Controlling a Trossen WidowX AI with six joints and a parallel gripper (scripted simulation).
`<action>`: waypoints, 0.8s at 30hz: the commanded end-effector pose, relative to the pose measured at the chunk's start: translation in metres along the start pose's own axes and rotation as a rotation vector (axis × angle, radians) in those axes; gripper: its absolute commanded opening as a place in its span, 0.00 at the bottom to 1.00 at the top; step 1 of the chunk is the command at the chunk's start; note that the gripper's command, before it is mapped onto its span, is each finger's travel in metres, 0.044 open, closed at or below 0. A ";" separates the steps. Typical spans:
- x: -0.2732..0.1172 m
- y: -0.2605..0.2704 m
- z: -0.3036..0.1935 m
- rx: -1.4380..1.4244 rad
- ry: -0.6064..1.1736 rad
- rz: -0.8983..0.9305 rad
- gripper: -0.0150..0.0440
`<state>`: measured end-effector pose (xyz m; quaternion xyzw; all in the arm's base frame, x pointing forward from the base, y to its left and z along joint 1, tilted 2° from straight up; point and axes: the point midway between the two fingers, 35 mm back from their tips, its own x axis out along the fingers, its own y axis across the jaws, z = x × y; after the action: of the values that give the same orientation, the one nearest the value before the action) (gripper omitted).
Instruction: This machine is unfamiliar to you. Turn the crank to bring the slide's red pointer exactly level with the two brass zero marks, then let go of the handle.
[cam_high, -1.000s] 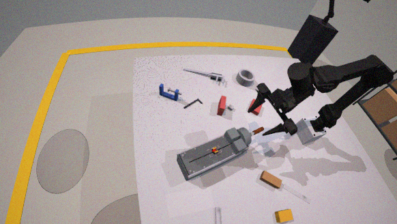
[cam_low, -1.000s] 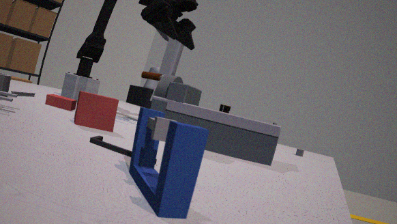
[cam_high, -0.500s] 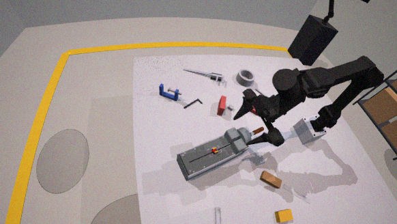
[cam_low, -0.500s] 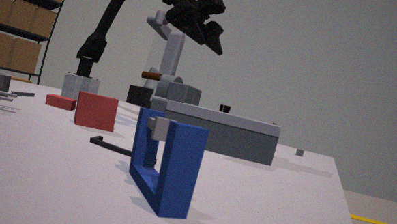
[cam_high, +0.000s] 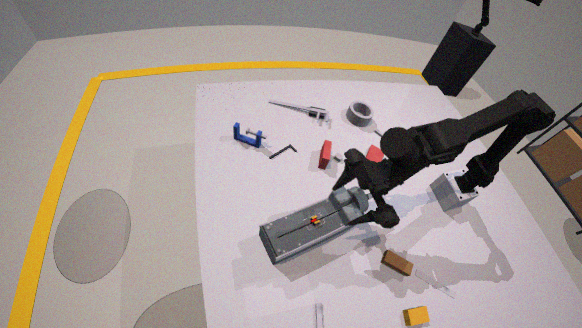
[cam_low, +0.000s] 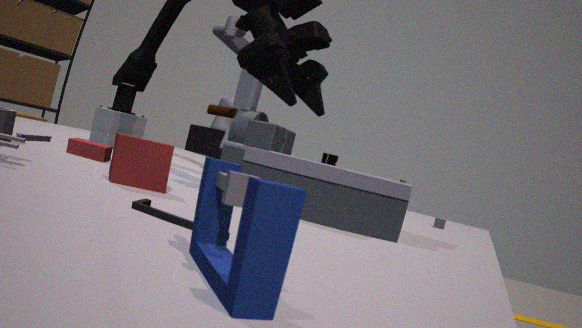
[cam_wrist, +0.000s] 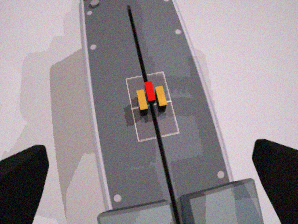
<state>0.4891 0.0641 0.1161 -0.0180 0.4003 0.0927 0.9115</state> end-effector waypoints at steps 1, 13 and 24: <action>0.000 -0.001 0.001 0.006 -0.011 -0.005 1.00; 0.000 -0.001 0.001 0.006 -0.011 -0.005 1.00; -0.041 0.002 0.031 -0.005 -0.012 0.002 1.00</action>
<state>0.4888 0.0643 0.1600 -0.0179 0.3910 0.0931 0.9155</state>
